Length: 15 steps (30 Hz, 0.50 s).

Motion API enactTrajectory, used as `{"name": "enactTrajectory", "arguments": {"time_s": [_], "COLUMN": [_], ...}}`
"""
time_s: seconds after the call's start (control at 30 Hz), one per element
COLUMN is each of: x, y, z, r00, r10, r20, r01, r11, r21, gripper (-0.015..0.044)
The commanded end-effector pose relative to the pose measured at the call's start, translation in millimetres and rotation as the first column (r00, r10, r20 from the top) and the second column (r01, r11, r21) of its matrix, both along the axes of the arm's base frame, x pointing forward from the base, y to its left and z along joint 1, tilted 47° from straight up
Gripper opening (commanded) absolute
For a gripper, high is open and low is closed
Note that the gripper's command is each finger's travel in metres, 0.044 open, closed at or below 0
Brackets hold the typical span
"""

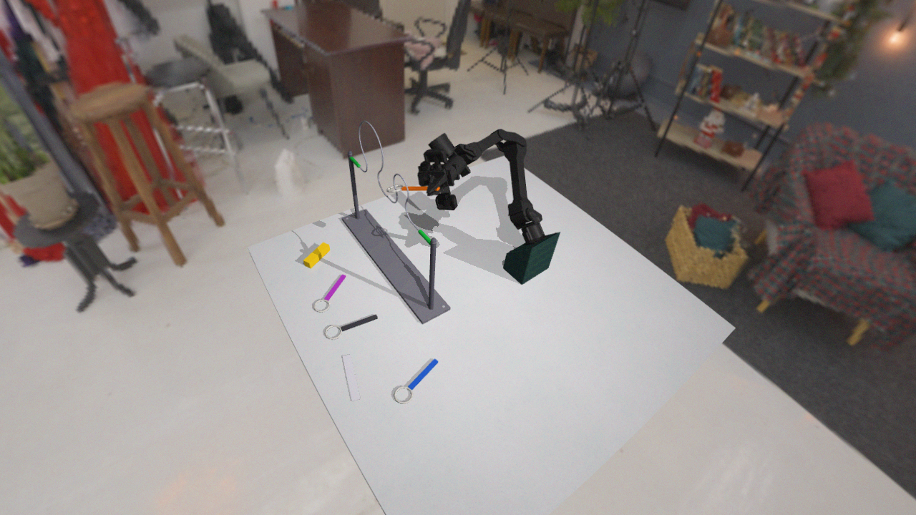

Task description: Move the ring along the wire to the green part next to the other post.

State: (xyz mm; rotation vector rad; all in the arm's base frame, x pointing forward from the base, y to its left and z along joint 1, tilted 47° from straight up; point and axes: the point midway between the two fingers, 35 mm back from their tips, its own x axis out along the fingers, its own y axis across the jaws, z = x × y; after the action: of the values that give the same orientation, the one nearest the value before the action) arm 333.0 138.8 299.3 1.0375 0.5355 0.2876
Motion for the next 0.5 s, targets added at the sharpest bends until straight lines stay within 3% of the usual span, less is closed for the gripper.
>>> {"name": "enactTrajectory", "arguments": {"time_s": [0.0, 0.47], "x": [0.4, 2.0], "y": [-0.6, -9.8], "z": [3.0, -9.8], "r00": [1.0, 0.999], "r10": [-0.003, -0.009], "r20": [0.008, 0.036], "r01": [0.004, 0.019], "r11": [0.999, 0.957], "r21": [-0.034, -0.29], "gripper": [-0.015, -0.015]}}
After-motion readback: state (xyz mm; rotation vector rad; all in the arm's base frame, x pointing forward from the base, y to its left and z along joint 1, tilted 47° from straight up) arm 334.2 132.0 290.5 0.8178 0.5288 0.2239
